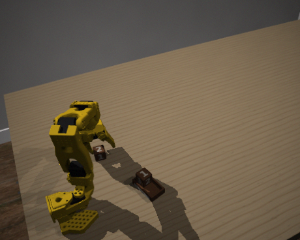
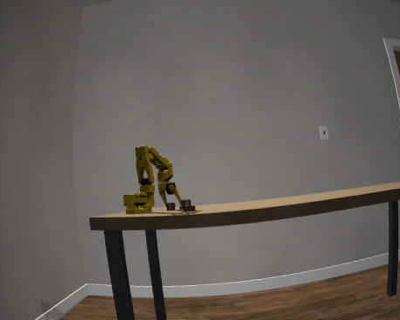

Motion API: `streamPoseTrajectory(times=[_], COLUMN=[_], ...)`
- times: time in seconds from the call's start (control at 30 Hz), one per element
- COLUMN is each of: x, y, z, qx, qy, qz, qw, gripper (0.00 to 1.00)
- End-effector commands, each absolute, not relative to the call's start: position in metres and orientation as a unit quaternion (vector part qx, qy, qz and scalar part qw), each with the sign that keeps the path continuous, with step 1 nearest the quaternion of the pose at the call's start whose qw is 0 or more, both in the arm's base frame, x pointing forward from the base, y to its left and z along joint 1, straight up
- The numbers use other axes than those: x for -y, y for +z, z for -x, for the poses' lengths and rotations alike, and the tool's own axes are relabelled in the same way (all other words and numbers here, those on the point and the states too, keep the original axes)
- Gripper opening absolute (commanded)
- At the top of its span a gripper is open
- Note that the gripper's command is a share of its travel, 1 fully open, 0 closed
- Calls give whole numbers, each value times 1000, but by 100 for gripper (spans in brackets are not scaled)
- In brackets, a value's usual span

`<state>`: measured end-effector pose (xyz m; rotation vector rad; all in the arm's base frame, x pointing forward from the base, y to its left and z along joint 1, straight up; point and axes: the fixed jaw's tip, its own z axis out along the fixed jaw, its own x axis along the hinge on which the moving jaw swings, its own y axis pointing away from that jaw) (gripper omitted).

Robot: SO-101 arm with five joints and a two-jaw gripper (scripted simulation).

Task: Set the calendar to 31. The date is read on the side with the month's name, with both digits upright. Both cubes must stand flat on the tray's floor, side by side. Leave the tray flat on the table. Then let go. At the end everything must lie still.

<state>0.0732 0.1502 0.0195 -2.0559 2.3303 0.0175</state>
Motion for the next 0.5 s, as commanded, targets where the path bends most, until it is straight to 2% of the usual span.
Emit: streamPoseTrajectory(times=[0.0, 0.47], x=[-153, -155], y=[22, 54], z=[-73, -74], qx=[-743, -743], qy=[9, 9], qz=[669, 669], qw=[25, 25], gripper=[36, 36])
